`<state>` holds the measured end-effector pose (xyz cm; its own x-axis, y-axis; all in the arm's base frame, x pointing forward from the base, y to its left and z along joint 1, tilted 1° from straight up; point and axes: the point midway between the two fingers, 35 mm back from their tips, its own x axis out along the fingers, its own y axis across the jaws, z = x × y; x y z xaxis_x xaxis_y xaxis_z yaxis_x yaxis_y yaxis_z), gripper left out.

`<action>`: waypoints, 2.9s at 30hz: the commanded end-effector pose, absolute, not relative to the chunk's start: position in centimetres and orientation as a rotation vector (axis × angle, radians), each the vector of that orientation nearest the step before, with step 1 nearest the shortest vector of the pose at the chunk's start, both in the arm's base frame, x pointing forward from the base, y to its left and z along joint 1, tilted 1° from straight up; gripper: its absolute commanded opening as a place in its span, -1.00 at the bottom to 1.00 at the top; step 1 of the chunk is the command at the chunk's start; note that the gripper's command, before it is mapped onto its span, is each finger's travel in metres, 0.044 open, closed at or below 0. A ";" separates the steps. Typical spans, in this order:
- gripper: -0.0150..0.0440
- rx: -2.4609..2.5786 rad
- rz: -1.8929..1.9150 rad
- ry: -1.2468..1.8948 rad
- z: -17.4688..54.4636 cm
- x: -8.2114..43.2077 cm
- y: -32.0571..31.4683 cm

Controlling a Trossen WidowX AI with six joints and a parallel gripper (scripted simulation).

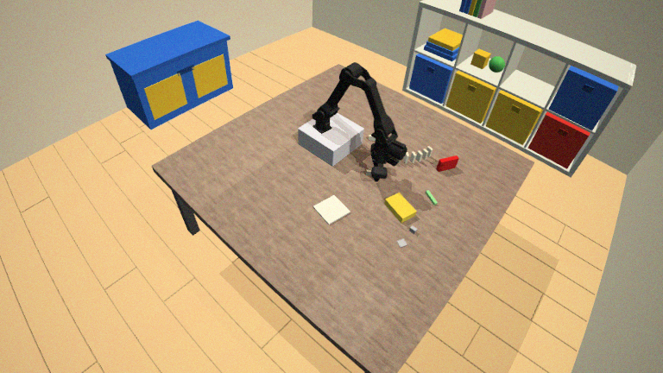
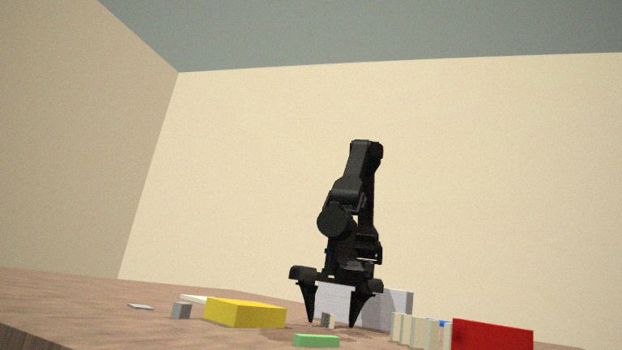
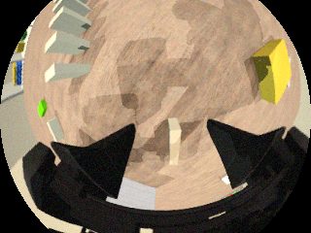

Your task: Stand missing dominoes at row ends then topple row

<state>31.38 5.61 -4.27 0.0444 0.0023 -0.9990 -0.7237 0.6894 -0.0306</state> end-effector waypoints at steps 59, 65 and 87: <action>-0.39 -0.514 0.572 1.309 9.4 37.2 -2.6; -0.39 -0.414 0.560 1.187 7.9 38.8 -2.8; -0.39 -0.149 0.566 0.731 5.5 41.8 -4.5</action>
<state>41.80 -4.23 5.66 0.5684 0.4075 -0.7147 -0.5418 0.8392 0.0476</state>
